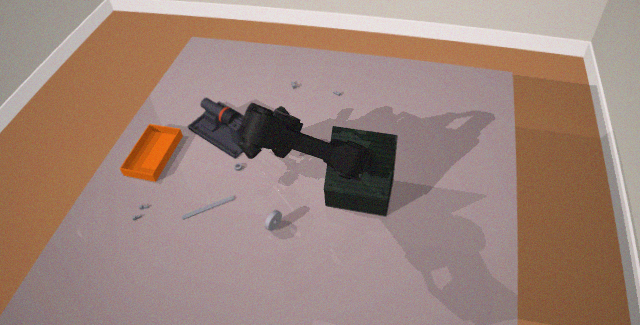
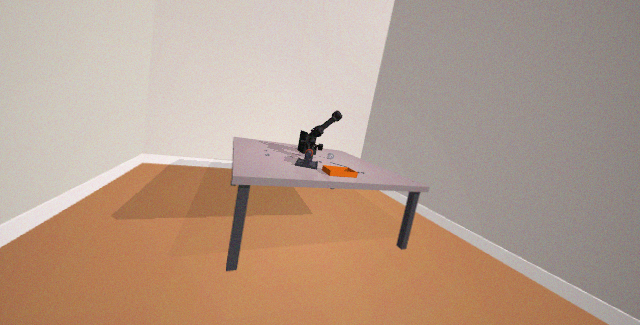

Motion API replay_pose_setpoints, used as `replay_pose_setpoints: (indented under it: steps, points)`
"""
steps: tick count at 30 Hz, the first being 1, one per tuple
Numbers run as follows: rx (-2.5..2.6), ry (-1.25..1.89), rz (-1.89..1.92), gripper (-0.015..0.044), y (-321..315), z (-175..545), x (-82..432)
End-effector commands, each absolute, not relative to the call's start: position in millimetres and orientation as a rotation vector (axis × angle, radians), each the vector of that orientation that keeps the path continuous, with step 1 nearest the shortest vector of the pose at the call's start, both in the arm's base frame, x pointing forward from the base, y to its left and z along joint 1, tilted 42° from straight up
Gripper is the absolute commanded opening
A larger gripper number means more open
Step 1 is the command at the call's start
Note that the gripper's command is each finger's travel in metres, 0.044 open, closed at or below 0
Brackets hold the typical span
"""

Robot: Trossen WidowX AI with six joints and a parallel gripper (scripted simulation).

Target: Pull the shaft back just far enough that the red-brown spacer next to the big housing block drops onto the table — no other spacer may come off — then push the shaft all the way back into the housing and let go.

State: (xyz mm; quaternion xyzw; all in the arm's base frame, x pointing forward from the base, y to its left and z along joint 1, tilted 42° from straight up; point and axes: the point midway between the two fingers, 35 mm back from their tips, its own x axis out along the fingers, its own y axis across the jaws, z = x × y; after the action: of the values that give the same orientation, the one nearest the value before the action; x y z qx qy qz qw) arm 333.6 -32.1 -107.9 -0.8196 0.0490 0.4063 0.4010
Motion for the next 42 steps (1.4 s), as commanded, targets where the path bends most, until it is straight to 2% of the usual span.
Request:
replay_pose_setpoints:
  steps: [1,42]
  points:
    - [-2.067,0.123,1.026,0.0000,-31.5,-107.4,332.8]
    - [-2.066,0.123,1.026,0.0000,-30.4,-106.5,329.6]
